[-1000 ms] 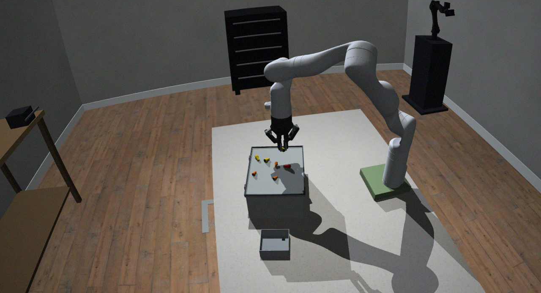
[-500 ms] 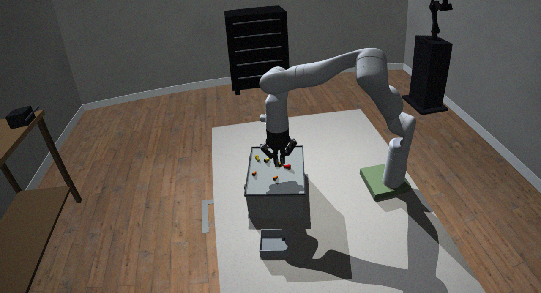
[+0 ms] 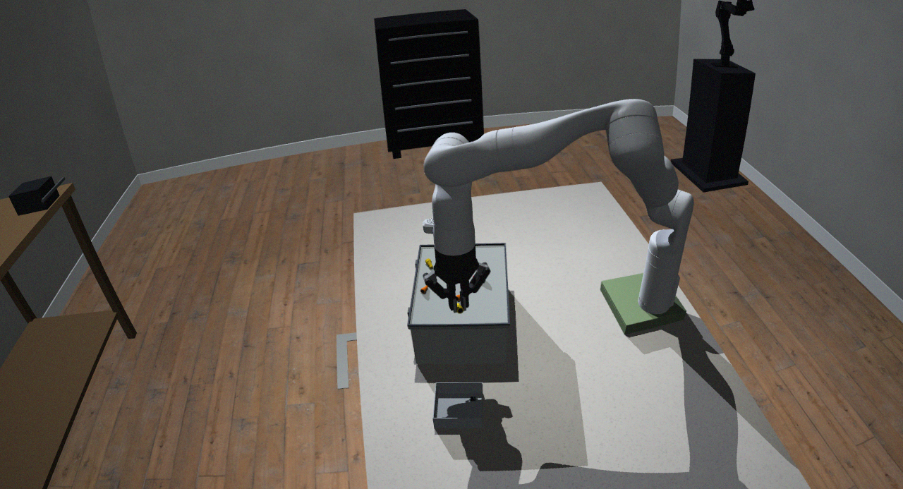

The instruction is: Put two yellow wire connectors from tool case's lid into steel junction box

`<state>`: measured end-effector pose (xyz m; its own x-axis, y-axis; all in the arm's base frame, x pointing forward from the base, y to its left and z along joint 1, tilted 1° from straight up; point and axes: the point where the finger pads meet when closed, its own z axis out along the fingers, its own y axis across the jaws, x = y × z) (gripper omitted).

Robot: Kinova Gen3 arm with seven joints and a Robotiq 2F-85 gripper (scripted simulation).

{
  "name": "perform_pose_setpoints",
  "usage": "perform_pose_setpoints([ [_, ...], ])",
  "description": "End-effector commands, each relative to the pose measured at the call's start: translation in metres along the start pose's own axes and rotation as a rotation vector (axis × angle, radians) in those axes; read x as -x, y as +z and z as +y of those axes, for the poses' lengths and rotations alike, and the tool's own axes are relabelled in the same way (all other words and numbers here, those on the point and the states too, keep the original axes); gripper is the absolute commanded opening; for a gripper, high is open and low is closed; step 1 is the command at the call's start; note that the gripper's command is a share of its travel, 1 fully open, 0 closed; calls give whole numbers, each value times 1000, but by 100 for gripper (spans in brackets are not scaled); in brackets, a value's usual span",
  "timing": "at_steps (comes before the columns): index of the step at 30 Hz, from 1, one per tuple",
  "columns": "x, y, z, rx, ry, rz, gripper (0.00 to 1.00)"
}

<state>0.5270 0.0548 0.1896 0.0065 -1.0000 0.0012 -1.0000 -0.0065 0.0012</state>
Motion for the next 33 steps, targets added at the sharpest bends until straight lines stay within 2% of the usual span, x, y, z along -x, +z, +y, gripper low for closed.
perform_pose_setpoints([
  [1, 31, 2, -14, 2, -25, 11, 18],
  [5, 51, 3, -22, 2, -25, 11, 18],
  [16, 77, 3, -32, 2, -25, 11, 18],
  [33, 82, 3, -35, 2, -25, 11, 18],
])
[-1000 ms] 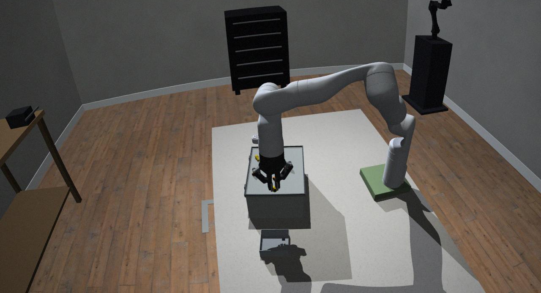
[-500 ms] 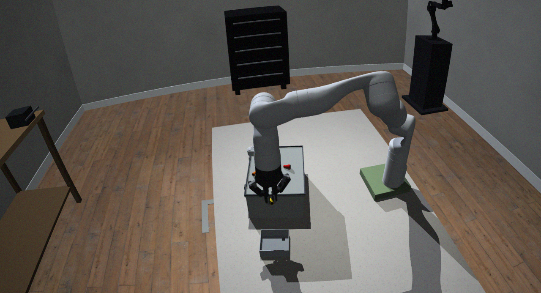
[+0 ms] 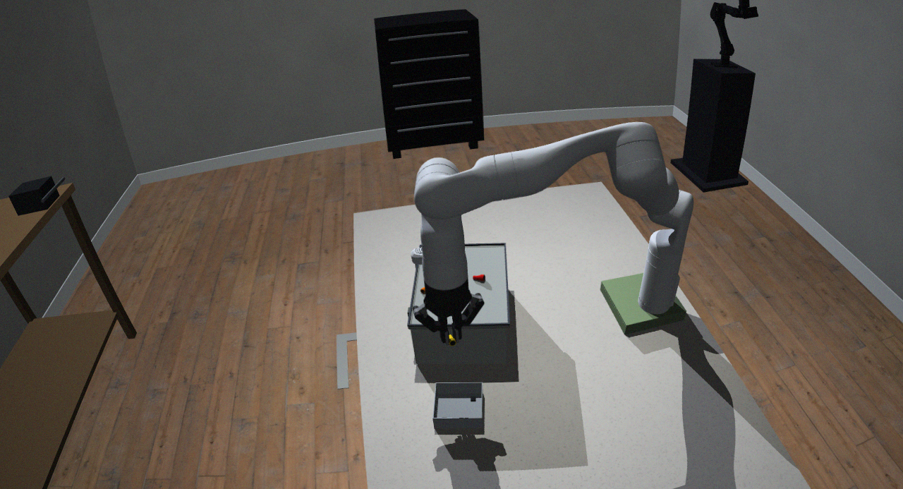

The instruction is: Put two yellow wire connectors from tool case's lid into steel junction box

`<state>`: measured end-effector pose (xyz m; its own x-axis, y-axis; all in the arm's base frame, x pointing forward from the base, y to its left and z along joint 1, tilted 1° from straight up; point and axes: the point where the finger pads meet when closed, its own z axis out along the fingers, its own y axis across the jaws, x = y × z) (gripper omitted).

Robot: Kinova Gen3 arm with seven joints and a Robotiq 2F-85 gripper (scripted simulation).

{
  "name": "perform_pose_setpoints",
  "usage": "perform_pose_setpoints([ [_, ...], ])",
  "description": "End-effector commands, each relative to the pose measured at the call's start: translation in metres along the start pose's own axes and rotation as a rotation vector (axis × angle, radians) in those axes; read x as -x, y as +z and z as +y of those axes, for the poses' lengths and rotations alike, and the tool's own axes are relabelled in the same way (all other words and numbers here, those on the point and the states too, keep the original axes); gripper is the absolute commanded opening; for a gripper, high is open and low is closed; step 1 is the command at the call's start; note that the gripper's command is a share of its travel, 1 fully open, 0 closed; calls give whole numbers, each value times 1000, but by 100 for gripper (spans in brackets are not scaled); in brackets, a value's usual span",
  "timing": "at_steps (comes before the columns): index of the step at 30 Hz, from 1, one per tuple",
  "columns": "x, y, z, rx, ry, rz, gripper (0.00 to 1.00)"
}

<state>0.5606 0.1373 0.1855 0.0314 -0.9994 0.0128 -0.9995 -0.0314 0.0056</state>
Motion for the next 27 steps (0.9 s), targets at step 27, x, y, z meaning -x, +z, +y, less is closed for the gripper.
perform_pose_setpoints([
  [27, 0, 110, -1, -2, 0, -1, 18],
])
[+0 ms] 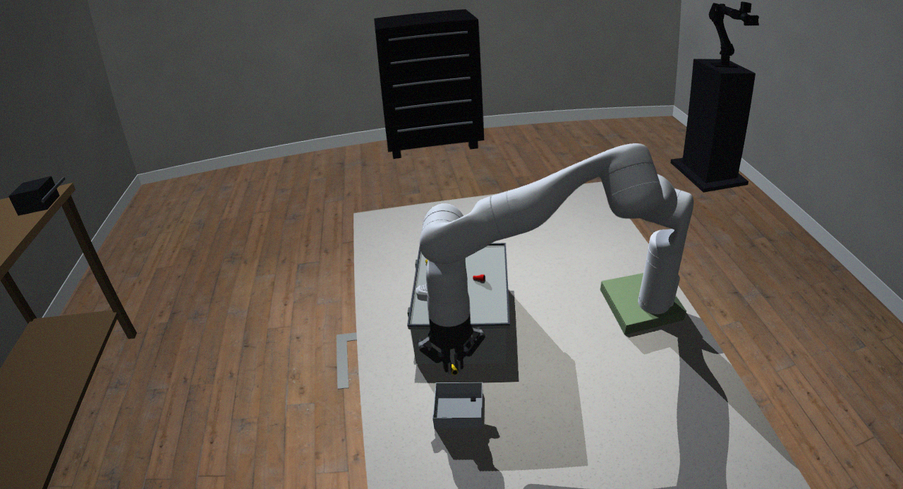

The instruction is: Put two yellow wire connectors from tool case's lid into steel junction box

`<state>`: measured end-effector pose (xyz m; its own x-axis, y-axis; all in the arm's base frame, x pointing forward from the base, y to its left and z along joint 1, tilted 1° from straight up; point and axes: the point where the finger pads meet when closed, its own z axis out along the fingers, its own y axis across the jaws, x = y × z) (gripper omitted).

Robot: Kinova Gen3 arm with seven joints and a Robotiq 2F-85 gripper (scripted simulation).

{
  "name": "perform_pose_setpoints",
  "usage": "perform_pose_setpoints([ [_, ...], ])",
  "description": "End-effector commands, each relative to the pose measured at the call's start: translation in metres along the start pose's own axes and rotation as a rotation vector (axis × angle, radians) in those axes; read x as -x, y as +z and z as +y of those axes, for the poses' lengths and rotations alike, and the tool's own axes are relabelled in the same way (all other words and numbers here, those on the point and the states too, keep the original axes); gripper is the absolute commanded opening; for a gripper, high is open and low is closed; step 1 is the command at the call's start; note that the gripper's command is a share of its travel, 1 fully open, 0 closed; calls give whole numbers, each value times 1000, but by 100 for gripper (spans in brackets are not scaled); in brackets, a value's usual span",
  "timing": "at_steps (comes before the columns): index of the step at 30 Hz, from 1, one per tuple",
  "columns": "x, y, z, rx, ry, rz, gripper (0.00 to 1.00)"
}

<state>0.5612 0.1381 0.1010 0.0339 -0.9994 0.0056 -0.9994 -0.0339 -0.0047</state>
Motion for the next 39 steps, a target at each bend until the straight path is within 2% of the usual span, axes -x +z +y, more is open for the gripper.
perform_pose_setpoints([
  [1, -2, 35, 1, 8, 2, 7, 18],
  [7, -2, 82, 1, 8, 2, 7, 18],
  [12, -3, 102, 1, 8, 2, 7, 18],
  [25, -3, 106, 1, 8, 2, 7, 18],
  [26, -3, 106, 1, 8, 2, 7, 36],
  [39, -3, 106, 1, 8, 2, 7, 36],
])
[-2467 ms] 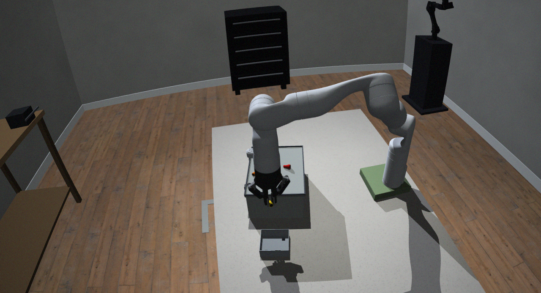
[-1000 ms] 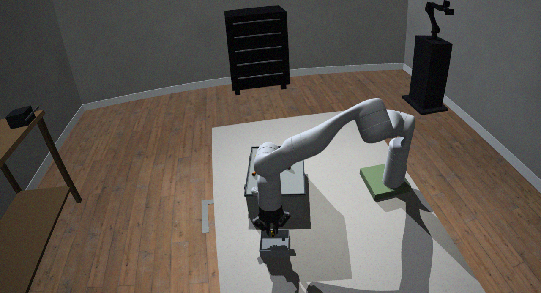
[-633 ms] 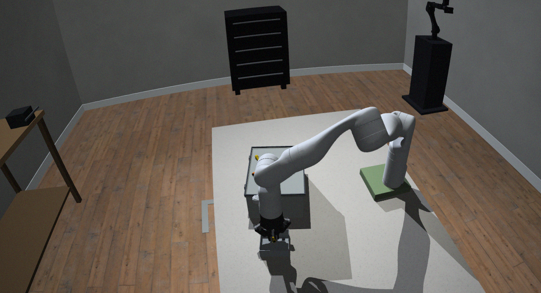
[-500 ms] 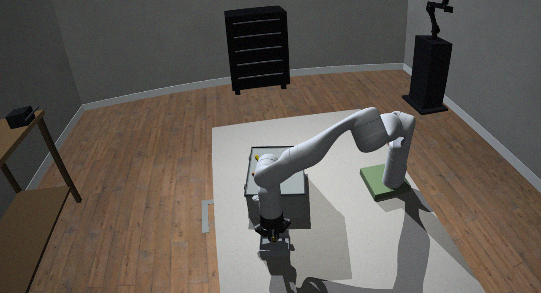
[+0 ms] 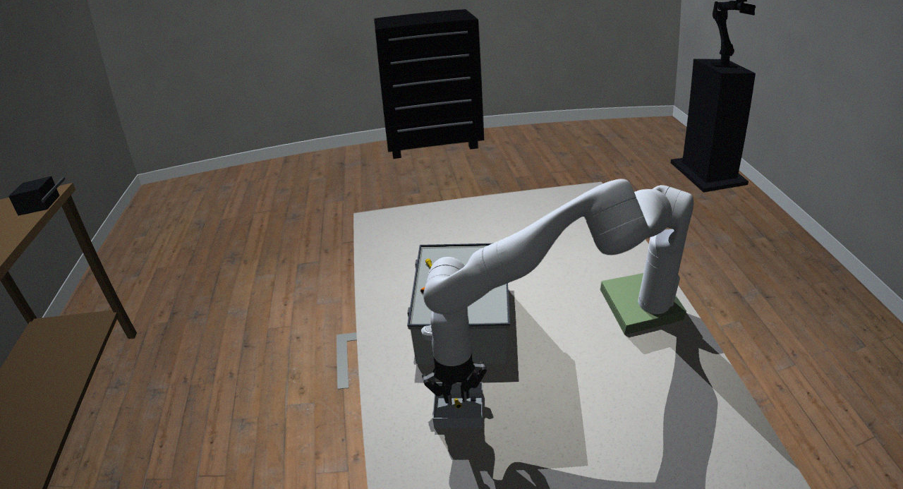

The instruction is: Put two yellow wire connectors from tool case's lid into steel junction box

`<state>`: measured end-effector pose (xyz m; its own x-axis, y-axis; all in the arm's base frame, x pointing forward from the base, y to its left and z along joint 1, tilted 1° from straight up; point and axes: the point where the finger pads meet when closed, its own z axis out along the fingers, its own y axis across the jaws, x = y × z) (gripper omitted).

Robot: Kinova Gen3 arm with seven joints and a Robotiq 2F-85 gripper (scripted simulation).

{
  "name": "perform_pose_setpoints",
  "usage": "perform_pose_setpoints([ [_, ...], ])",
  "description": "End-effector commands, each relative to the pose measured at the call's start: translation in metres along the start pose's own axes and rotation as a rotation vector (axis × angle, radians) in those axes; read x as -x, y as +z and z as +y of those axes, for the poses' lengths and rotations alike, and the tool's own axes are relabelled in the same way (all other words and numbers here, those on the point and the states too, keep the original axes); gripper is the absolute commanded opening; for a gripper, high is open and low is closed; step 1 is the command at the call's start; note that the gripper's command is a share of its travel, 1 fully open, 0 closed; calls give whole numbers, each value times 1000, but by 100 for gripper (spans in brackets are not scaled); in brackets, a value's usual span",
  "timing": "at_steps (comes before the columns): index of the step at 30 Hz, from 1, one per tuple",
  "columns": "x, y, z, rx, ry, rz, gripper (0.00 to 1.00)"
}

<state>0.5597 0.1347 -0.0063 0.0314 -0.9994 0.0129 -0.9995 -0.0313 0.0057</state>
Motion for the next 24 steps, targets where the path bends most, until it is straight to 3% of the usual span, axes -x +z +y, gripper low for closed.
perform_pose_setpoints([
  [1, 0, -1, -1, -2, 0, -1, 36],
  [24, 0, -1, -1, -2, 0, -1, 36],
])
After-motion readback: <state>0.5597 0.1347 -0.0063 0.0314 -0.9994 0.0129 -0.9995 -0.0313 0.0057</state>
